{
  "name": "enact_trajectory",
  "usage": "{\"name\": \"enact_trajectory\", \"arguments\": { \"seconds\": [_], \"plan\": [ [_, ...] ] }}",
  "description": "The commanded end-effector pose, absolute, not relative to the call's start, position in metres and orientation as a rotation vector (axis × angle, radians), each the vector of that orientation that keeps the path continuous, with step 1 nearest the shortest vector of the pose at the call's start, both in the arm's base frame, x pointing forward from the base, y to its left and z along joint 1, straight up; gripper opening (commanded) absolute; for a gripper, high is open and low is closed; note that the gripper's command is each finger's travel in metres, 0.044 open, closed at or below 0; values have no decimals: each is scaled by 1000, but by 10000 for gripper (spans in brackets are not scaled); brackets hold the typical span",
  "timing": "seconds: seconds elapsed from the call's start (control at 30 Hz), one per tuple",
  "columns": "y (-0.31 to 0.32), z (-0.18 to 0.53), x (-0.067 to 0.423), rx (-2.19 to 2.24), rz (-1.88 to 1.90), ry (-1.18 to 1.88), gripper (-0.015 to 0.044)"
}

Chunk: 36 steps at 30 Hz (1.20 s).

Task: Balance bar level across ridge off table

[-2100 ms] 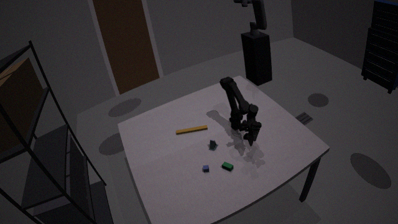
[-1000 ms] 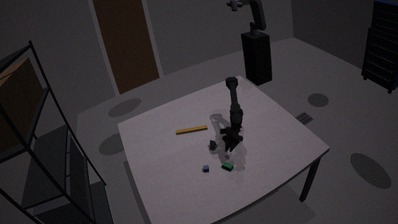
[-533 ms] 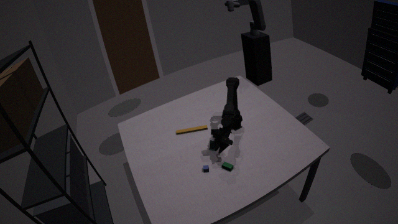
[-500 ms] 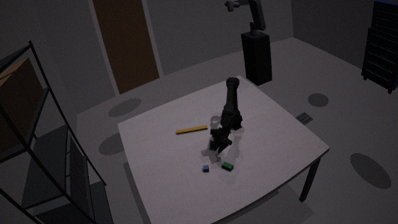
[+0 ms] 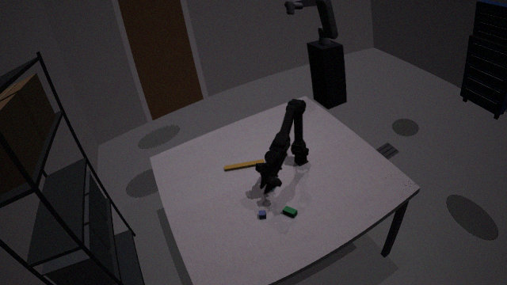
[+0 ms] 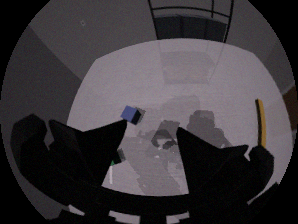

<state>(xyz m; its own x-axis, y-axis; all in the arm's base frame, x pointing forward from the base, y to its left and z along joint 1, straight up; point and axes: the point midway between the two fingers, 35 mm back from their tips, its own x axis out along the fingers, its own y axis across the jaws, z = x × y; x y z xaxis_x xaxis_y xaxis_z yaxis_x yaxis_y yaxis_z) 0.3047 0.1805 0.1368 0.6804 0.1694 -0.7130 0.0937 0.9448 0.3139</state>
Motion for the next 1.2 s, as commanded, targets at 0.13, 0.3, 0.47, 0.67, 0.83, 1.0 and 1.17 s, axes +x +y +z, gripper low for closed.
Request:
{"name": "enact_trajectory", "arguments": {
  "seconds": [0.13,0.3,0.47,0.67,0.83,1.0,1.17],
  "plan": [
    [144,134,324,273,-30,880,315],
    [121,131,331,239,-73,918,315],
    [99,128,337,226,-104,947,315],
    [75,126,341,210,-138,982,315],
    [50,125,343,187,-173,1018,315],
    [27,124,342,168,-204,1060,315],
    [3,122,340,155,-231,1114,315]
  ]
}}
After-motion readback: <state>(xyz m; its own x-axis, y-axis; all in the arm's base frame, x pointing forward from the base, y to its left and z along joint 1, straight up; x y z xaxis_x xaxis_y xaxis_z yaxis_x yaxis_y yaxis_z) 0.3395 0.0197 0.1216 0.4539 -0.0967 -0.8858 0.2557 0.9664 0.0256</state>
